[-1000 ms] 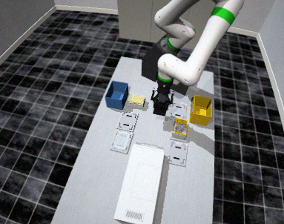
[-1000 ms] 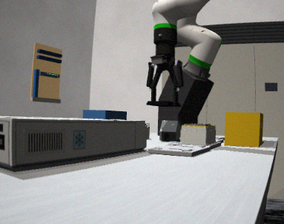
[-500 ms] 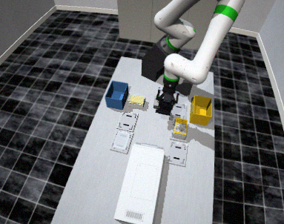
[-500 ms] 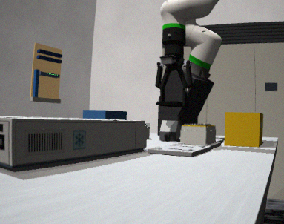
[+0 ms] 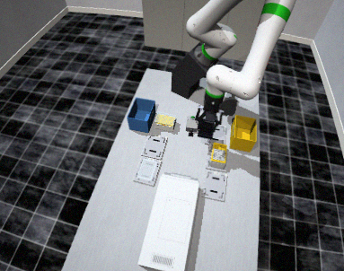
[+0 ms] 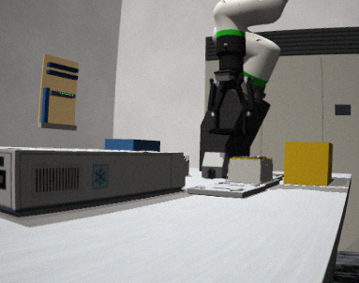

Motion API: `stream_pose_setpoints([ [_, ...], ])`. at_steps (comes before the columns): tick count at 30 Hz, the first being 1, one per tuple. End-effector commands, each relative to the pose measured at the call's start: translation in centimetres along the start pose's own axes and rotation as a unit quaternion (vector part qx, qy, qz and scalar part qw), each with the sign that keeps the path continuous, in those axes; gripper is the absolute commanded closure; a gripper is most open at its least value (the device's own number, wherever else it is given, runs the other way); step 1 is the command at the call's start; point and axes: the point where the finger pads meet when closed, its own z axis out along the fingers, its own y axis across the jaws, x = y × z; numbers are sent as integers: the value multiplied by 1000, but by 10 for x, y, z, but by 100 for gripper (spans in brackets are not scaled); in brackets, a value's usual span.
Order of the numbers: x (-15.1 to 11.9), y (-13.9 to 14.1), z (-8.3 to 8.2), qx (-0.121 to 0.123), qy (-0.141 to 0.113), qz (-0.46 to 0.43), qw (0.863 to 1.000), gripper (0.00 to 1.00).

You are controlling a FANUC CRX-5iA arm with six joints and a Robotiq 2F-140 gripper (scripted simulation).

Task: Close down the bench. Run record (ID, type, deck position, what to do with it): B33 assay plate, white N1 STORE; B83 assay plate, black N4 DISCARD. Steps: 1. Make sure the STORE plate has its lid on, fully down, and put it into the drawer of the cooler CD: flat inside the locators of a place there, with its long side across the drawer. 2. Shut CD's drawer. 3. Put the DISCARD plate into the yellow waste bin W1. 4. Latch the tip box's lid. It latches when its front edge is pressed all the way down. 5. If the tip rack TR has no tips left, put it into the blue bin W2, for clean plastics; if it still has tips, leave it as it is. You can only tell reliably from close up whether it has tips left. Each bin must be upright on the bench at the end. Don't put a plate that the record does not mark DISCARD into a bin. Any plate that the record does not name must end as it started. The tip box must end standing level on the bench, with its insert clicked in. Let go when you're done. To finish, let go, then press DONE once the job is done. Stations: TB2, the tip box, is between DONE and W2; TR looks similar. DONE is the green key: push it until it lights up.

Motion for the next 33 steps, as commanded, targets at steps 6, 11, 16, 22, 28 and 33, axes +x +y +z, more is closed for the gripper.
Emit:
stream_pose_setpoints([
  [6, -5, -15, -1, -1, 1, 0, 1000, 90],
  [11, -9, -28, -1, -1, 1, 0, 1000, 90],
  [16, -14, -41, -1, -1, 1, 0, 1000, 90],
  [22, -17, -51, -1, 0, 1, 0, 1000, 90],
  [28, -22, -66, 0, 0, 1, 0, 1000, 90],
  [33, -27, -78, 0, 0, 1, 0, 1000, 90],
])
